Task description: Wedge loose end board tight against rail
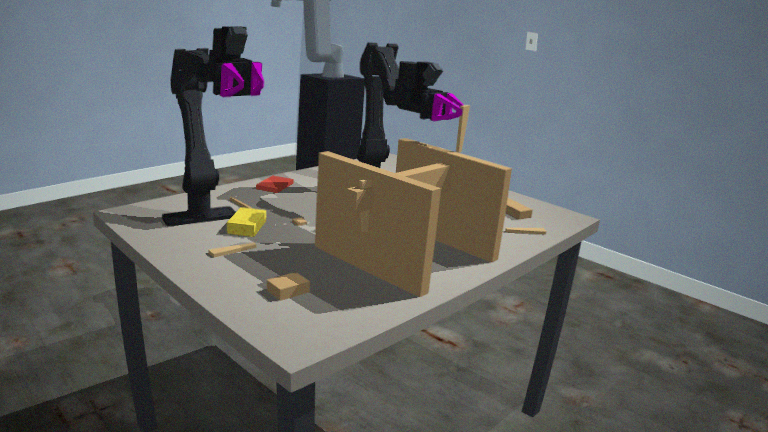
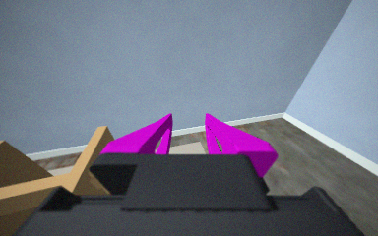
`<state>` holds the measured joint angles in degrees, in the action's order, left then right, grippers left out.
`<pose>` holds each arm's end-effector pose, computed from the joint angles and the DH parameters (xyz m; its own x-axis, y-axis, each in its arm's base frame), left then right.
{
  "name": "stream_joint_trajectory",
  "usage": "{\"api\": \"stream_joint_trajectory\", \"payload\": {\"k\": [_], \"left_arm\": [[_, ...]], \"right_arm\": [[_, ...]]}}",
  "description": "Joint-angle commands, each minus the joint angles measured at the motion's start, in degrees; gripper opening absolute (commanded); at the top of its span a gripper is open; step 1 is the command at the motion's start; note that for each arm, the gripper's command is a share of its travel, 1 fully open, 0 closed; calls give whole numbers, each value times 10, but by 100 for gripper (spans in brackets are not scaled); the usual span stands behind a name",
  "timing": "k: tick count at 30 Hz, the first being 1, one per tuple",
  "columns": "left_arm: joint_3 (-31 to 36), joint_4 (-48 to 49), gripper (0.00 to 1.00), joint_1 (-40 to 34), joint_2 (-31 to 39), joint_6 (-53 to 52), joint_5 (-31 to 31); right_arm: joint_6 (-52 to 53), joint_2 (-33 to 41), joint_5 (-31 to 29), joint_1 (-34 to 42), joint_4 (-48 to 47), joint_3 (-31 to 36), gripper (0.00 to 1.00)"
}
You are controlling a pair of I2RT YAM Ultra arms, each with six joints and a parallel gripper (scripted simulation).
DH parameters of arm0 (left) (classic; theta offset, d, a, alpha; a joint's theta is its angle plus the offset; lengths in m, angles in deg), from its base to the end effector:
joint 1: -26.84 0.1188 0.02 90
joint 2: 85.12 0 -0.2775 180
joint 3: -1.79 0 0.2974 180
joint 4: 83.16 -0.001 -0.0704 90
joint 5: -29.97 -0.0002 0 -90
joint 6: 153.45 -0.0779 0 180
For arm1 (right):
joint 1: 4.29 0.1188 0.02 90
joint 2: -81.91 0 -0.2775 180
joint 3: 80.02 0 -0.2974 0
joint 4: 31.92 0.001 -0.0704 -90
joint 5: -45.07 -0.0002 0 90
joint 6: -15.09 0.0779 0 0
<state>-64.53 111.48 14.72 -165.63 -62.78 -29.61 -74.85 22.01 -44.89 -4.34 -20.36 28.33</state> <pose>0.3997 -0.0445 0.3205 0.0113 -0.0128 -0.9999 -0.3139 0.9493 -0.0157 0.3203 0.0008 0.4197 0.0033 0.0010 -1.0000 0.0002 1.0000 0.0010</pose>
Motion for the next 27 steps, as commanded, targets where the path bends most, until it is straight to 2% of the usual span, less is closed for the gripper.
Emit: {"api": "stream_joint_trajectory", "payload": {"k": [1,27], "left_arm": [[10,12,2,3,-11,4,-4],[48,73,2,6,-20,4,0]], "right_arm": [[-3,0,-4,7,6,-22,41],[-3,0,-4,7,6,-22,41]]}}
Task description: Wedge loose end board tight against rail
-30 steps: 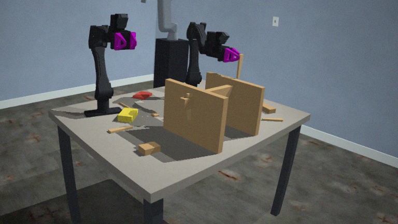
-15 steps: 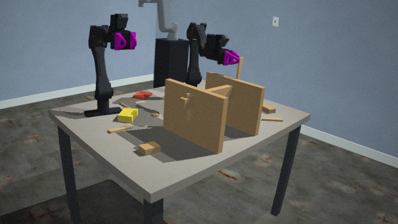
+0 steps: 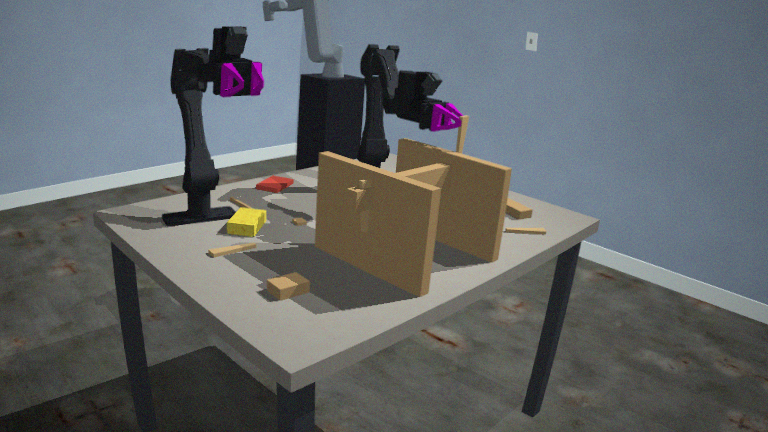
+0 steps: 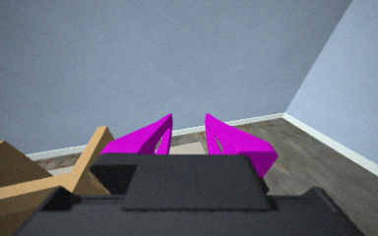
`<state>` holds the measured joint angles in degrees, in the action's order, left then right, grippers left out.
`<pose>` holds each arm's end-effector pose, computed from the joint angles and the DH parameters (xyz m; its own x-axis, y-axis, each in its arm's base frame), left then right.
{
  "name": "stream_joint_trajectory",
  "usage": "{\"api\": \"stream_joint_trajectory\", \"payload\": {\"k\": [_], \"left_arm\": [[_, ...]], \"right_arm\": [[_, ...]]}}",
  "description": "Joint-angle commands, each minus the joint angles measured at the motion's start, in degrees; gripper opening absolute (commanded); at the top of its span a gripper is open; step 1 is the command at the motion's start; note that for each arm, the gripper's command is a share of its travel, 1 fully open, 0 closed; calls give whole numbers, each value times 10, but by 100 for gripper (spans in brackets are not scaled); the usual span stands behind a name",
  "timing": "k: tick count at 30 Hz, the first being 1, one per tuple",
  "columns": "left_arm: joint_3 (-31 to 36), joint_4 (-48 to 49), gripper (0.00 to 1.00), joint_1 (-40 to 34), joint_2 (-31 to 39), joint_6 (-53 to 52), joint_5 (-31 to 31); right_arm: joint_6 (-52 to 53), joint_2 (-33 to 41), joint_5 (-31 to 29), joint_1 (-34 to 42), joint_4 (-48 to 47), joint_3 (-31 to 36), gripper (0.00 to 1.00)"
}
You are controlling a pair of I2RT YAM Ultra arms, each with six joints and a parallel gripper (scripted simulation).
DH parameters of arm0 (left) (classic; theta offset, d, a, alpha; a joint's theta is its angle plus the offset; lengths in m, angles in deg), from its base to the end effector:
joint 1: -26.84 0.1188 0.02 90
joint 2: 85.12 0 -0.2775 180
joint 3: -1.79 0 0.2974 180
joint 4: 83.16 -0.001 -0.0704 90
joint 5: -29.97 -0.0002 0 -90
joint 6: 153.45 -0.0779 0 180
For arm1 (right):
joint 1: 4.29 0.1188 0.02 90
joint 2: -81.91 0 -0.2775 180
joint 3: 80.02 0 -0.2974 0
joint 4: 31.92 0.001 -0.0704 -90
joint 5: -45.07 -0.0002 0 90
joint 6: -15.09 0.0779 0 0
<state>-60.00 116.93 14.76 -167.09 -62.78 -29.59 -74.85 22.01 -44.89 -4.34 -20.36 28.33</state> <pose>0.3976 -0.0437 0.2906 0.0021 -0.0108 -0.9999 -0.3150 0.9490 -0.0109 0.3203 0.0008 0.4197 0.0033 0.0010 -1.0000 0.0002 1.0000 0.0010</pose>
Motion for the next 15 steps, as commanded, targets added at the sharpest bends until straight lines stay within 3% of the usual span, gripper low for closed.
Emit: {"api": "stream_joint_trajectory", "payload": {"k": [1,8,12,15], "left_arm": [[4,22,2,6,-13,4,0],[18,30,2,8,-13,4,2],[-6,30,2,8,17,4,2],[-4,17,2,4,-12,4,1]], "right_arm": [[-3,0,-4,7,6,-22,41],[-3,0,-4,7,6,-22,41],[-3,0,-4,7,6,-22,41],[-3,0,-4,7,6,-22,41]]}}
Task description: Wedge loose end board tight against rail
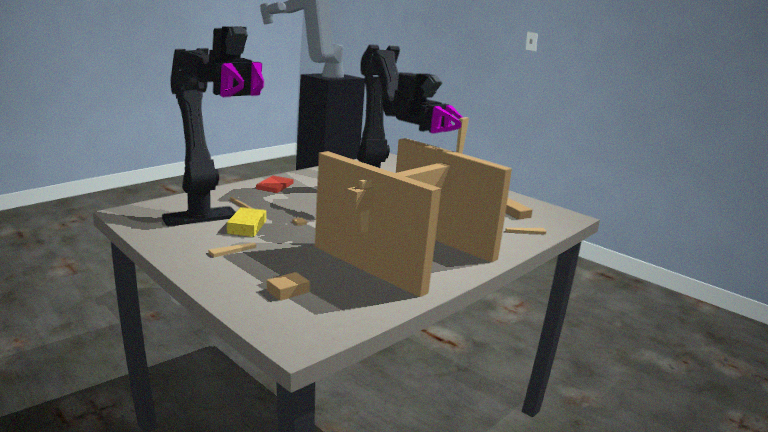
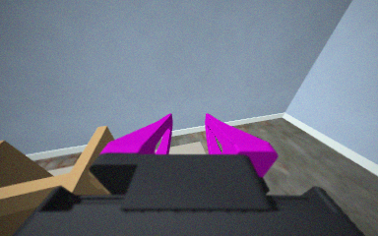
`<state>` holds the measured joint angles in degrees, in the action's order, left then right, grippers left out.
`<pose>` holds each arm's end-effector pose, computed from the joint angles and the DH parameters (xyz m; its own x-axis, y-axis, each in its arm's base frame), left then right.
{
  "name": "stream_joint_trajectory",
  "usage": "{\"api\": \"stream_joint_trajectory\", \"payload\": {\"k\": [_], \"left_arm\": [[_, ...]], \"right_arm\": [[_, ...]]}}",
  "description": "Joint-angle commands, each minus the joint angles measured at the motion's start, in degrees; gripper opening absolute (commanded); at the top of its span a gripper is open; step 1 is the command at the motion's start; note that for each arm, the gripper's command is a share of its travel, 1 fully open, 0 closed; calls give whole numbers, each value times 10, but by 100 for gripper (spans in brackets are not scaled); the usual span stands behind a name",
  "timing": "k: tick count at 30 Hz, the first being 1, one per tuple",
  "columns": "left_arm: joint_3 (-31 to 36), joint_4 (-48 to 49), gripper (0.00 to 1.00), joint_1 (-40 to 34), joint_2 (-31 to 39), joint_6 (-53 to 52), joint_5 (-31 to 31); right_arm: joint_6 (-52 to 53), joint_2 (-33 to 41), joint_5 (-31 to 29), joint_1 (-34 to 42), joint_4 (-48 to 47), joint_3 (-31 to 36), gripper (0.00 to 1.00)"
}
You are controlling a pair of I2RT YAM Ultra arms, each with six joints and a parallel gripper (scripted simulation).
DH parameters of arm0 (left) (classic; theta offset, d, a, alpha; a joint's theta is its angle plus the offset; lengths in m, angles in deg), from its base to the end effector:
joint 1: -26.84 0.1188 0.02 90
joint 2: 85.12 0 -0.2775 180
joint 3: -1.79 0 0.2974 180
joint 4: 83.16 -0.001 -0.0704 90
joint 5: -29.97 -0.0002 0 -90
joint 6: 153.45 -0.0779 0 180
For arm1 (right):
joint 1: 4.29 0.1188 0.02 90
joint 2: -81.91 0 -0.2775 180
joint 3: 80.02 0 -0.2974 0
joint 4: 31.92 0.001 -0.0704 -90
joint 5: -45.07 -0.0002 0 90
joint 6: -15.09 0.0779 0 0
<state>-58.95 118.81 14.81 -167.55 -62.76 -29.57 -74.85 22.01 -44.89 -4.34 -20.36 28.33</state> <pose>0.3970 -0.0432 0.2844 0.0086 -0.0124 -0.9999 -0.3161 0.9486 -0.0145 0.3203 0.0008 0.4197 0.0033 0.0010 -1.0000 0.0002 1.0000 0.0010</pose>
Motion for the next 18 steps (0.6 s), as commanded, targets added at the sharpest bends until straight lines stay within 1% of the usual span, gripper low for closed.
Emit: {"api": "stream_joint_trajectory", "payload": {"k": [1,2,6,7,8,11,12,14,15,17,18], "left_arm": [[-17,11,2,1,-5,4,2],[-19,-3,2,2,-6,4,1],[-17,2,2,1,-8,4,1],[-7,2,2,0,-2,2,0],[-15,1,2,0,-12,4,1],[-14,10,2,-1,3,4,0],[-14,4,2,-1,2,4,1],[8,13,2,-1,-8,4,1],[1,14,2,-1,-13,4,1],[13,11,2,-1,3,4,0],[-1,16,2,-1,7,4,1]], "right_arm": [[-3,0,-4,7,6,-22,41],[-3,0,-4,7,6,-22,41],[-3,0,-4,7,6,-22,41],[-3,0,-4,7,6,-22,41],[-3,0,-4,7,6,-22,41],[-3,0,-4,7,6,-22,41],[-3,0,-4,7,6,-22,41],[-3,0,-4,7,6,-22,41],[-3,0,-4,7,6,-22,41],[-3,0,-4,7,6,-22,41],[-3,0,-4,7,6,-22,41]]}}
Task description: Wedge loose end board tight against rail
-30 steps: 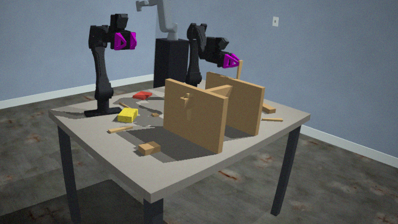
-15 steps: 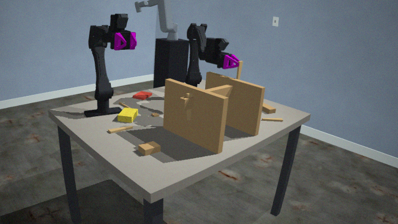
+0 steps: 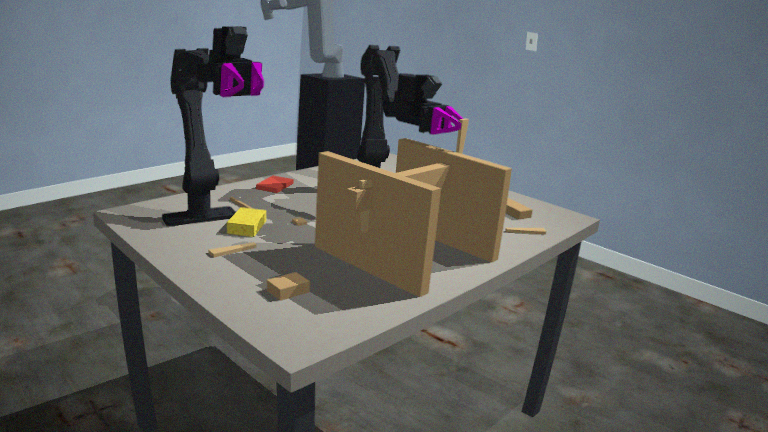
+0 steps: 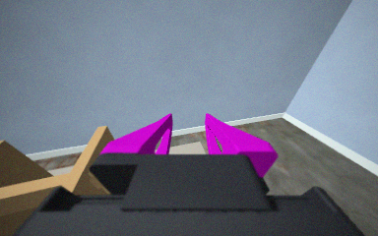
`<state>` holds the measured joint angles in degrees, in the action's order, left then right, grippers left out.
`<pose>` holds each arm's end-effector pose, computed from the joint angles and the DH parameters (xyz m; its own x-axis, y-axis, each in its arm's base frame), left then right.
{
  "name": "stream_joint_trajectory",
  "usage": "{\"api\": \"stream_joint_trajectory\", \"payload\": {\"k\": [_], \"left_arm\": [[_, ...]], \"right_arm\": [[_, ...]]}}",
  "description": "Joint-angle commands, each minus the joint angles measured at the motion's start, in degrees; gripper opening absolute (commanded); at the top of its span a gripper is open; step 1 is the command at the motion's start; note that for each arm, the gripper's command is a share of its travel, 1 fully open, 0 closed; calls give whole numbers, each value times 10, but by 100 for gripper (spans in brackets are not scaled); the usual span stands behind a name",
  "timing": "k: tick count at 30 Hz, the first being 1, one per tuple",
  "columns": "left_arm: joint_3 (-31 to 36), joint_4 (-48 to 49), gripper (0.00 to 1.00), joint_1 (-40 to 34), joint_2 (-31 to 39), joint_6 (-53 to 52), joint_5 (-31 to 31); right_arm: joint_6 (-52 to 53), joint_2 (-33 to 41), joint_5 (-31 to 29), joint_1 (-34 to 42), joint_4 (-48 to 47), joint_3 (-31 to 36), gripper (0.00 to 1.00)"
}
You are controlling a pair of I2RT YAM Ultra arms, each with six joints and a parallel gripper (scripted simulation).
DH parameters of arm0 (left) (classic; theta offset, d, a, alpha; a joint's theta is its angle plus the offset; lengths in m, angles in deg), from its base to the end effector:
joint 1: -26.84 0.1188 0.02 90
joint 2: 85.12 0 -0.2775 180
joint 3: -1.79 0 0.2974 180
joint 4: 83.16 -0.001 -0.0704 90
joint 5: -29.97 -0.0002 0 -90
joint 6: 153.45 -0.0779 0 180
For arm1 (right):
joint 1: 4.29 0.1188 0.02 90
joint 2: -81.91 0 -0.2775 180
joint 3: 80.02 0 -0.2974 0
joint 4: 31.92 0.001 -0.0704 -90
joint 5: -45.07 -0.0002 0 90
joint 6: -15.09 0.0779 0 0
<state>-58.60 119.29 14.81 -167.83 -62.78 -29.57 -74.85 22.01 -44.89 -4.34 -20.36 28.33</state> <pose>0.3972 -0.0432 0.2812 0.0059 -0.0116 -0.9999 -0.3161 0.9486 -0.0128 0.3203 0.0008 0.4197 0.0033 0.0010 -1.0000 0.0002 1.0000 0.0010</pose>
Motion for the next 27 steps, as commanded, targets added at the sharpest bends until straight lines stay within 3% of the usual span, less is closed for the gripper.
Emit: {"api": "stream_joint_trajectory", "payload": {"k": [1,9,12,13,27], "left_arm": [[-9,12,2,-1,8,4,0],[0,12,2,-2,-11,4,-1],[-9,1,2,-1,16,4,0],[19,27,2,-1,-16,4,1],[42,69,2,-6,-29,4,1]], "right_arm": [[-3,0,-4,7,6,-22,41],[-3,0,-4,7,6,-22,41],[-3,0,-4,7,6,-22,41],[-3,0,-4,7,6,-22,41],[-3,0,-4,7,6,-22,41]]}}
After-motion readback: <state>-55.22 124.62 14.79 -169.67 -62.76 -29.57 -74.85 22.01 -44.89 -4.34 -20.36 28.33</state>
